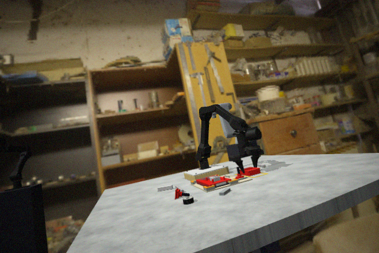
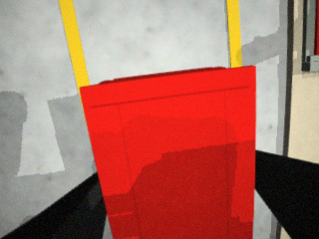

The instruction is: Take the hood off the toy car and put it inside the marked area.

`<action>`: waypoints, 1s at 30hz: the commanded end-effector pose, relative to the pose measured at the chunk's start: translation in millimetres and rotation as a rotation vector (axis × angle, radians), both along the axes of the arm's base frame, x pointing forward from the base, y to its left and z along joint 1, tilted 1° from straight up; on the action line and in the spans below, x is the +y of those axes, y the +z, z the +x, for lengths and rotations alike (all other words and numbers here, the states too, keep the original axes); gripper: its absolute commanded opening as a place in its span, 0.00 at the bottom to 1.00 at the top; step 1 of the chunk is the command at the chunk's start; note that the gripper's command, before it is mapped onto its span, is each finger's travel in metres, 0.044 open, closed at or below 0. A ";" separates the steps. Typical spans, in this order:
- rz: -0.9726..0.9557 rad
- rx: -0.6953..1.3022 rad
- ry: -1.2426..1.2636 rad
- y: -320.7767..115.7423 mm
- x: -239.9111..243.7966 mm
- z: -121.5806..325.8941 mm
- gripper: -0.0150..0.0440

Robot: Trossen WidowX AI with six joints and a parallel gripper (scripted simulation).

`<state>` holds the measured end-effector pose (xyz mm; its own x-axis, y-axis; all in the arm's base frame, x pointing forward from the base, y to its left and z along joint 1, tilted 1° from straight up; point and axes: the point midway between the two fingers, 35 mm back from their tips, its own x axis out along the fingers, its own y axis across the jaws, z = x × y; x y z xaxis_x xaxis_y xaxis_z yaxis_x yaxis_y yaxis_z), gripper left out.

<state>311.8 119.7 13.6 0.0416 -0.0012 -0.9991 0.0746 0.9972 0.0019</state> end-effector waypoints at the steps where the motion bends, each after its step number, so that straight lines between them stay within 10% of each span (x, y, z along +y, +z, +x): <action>1: -0.003 0.000 0.000 -2.4 -0.6 0.0 0.25; 18: 0.000 0.000 0.000 1.4 0.1 0.2 1.00; 30: -0.005 0.003 0.000 70.7 0.8 -2.3 1.00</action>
<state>312.8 122.0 80.1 0.0551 0.0041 -0.9985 0.0700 0.9975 0.0080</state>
